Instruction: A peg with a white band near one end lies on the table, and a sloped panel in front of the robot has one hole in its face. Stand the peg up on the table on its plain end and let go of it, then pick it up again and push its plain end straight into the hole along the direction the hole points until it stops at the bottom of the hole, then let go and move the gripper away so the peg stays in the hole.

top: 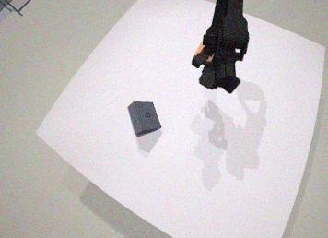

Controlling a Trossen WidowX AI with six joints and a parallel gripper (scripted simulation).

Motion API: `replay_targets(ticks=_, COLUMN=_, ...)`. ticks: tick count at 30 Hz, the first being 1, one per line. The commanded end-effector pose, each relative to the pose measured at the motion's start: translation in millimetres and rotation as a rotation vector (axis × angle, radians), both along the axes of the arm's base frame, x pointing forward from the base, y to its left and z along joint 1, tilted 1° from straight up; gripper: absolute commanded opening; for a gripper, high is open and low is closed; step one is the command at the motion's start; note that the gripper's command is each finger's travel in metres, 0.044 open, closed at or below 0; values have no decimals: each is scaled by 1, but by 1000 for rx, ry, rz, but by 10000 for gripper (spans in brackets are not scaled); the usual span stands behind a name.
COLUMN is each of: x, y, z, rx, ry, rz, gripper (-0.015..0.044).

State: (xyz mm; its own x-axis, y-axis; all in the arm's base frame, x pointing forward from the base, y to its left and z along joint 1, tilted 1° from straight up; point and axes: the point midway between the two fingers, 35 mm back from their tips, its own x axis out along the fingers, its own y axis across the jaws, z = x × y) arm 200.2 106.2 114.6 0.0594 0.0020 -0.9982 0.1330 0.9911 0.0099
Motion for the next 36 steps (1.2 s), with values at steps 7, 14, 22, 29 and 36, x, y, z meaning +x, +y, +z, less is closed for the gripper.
replay_targets(ticks=7, x=25, y=-6, z=-1, rx=-27, ry=-107, rz=-75, gripper=0)
replay_targets(ticks=14, x=42, y=-11, z=-1, rx=-46, ry=-181, rz=-130, gripper=0)
replay_targets(ticks=22, x=61, y=-17, z=-1, rx=-66, ry=-266, rz=-195, gripper=0)
replay_targets(ticks=29, x=77, y=-23, z=0, rx=-83, ry=-341, rz=-254, gripper=0)
replay_targets(ticks=36, x=92, y=-29, z=3, rx=-97, ry=-415, rz=-316, gripper=0)
